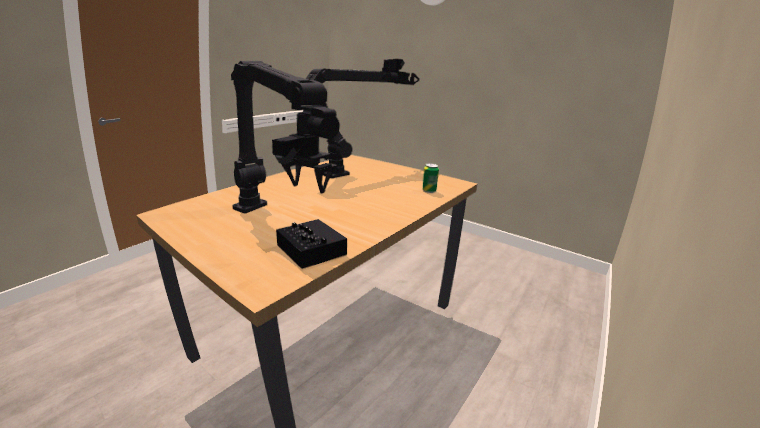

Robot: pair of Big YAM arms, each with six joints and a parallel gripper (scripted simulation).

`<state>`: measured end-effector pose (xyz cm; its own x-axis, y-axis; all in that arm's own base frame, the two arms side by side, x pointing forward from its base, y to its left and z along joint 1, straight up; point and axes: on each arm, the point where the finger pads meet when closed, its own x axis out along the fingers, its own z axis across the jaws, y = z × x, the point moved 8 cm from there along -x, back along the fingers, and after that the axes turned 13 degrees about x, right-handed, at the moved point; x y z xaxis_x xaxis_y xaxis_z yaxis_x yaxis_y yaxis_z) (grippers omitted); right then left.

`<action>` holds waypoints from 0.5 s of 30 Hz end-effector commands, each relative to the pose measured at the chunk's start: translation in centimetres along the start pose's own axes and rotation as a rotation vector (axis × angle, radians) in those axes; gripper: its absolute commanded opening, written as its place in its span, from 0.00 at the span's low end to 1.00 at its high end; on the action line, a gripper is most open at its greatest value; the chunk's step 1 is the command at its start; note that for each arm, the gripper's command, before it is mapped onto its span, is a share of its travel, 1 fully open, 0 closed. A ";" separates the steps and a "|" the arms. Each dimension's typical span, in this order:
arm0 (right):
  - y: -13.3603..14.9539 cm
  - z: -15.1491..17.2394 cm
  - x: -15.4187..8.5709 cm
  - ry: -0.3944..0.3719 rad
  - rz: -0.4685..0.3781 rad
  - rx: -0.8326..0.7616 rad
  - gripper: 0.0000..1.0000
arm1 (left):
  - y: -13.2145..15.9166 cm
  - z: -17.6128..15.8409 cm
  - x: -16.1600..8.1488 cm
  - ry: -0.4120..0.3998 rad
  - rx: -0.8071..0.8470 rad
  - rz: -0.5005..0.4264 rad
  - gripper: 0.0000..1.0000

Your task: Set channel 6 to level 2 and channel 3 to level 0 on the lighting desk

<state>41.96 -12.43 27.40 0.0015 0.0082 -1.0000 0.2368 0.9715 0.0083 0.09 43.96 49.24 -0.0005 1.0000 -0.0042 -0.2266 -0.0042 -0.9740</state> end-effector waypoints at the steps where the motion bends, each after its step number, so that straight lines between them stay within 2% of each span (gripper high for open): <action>1: 0.7 0.4 -1.6 -0.043 -0.012 0.077 1.00 | -0.8 0.4 -0.3 -0.011 -0.008 -0.036 1.00; 3: 0.7 0.6 -1.1 -0.031 -0.012 0.077 1.00 | -0.8 0.4 -0.3 -0.011 -0.008 -0.036 1.00; 5: 0.8 0.3 0.9 -0.008 -0.012 0.098 1.00 | -0.8 0.4 -0.3 -0.011 -0.008 -0.036 1.00; 9: 2.2 -0.9 7.4 -0.002 -0.010 0.291 1.00 | -0.8 0.4 -0.3 -0.011 -0.008 -0.036 1.00; 11: 2.2 -0.9 7.4 -0.002 -0.010 0.291 1.00 | -0.8 0.4 -0.3 -0.011 -0.008 -0.036 1.00; 13: 2.6 -1.5 9.1 -0.002 -0.010 0.345 1.00 | -0.8 0.4 -0.3 -0.011 -0.008 -0.036 1.00; 14: 2.7 -1.7 7.8 -0.037 -0.003 0.348 1.00 | -0.8 0.4 -0.3 -0.011 -0.008 -0.036 1.00; 15: 2.7 0.0 5.7 -0.093 0.006 0.347 0.00 | -0.8 0.4 -0.3 -0.011 -0.008 -0.036 1.00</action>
<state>39.98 -9.77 17.72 -0.0511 0.0174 -0.9985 0.4808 0.8768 -0.0093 0.09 43.96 49.24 -0.0005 1.0000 -0.0042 -0.2266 -0.0042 -0.9740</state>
